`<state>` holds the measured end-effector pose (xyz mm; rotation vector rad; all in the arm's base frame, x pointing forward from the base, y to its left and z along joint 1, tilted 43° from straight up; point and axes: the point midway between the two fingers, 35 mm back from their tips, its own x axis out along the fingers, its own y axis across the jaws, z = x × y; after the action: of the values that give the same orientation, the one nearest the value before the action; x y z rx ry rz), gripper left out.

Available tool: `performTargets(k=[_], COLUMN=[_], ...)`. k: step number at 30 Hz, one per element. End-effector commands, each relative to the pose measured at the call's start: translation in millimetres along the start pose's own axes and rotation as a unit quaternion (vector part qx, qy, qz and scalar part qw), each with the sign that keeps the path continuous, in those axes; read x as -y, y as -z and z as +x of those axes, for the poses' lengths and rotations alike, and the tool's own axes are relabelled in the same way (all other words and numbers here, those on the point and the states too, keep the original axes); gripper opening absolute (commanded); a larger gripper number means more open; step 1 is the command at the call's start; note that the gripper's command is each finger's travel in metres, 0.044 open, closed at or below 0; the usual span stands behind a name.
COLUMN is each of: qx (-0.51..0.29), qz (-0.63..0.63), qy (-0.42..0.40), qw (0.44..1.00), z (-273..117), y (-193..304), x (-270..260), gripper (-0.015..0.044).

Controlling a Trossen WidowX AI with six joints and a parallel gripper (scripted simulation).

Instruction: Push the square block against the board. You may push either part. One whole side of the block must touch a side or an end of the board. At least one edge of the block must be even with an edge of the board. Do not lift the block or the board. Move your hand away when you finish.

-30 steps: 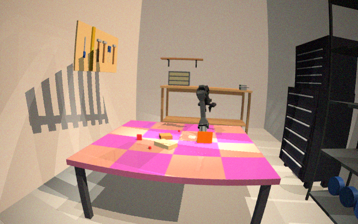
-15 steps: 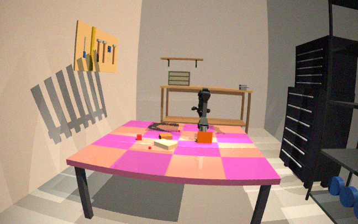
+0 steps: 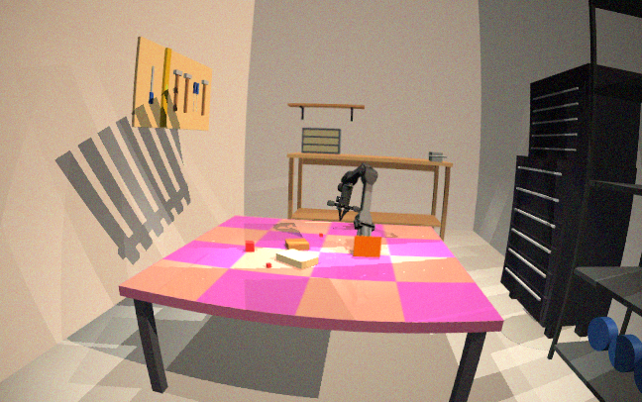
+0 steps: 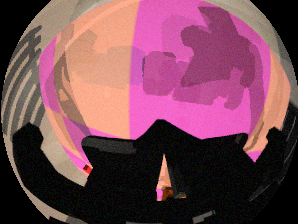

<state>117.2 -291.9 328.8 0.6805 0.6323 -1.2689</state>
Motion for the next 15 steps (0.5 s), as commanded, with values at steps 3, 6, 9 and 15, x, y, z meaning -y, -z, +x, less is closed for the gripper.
performTargets(k=[3,6,9,15], qx=[-0.032,-0.043,-0.055,-0.085], qz=[-0.064,-0.084,-0.105,-0.168], qy=[-0.015,-0.035,-0.054,-0.062], qw=[0.997,0.995,0.991,0.98], z=[18,27,35,53], y=[9,15,22,42], x=[-32,-55,-79,-117], gripper=[0.0,0.0,0.0,0.0])
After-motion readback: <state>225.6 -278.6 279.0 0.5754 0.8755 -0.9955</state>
